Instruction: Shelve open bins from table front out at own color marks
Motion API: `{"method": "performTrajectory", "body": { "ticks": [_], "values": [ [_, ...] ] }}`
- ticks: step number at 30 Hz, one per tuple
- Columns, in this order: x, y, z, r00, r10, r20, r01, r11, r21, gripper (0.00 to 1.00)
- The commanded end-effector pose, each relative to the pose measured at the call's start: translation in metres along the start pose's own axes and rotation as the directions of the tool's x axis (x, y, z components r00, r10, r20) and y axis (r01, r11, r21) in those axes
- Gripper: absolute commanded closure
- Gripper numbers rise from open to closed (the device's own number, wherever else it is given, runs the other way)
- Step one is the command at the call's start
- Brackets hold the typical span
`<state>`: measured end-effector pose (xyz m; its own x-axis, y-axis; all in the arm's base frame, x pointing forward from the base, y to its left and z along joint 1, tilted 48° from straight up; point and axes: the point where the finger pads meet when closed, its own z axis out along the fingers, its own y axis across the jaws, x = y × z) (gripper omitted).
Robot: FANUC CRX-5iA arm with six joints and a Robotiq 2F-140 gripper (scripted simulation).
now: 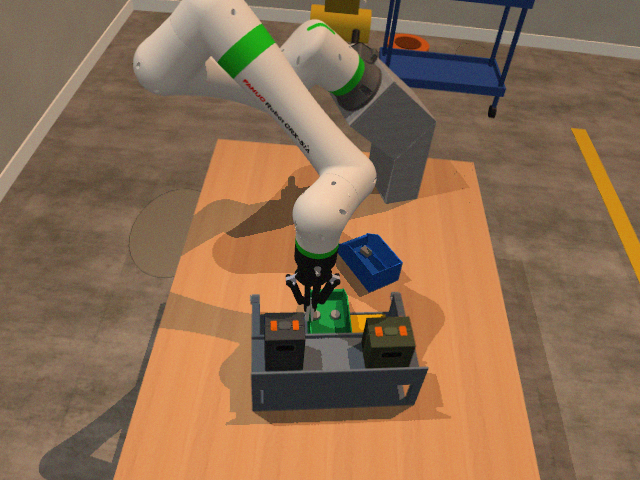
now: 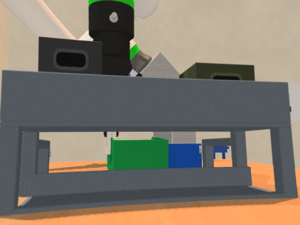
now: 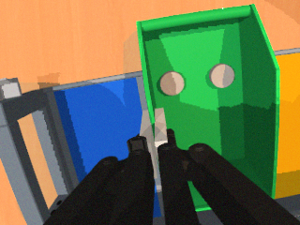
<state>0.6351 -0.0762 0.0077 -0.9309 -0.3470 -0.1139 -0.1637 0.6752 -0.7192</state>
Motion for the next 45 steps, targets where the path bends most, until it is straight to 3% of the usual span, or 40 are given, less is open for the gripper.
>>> {"method": "performTrajectory", "body": {
  "ticks": [1,40,41,45],
  "values": [
    [-0.0002,0.0001,-0.0001,1.0,0.0,0.001,0.0,1.0,0.0,1.0],
    [0.0009,0.0001,0.0021,1.0,0.0,0.03,0.0,1.0,0.0,1.0],
    [0.0009,0.0001,0.0021,1.0,0.0,0.03,0.0,1.0,0.0,0.94],
    [0.0009,0.0001,0.0021,1.0,0.0,0.03,0.0,1.0,0.0,0.94]
  ]
}}
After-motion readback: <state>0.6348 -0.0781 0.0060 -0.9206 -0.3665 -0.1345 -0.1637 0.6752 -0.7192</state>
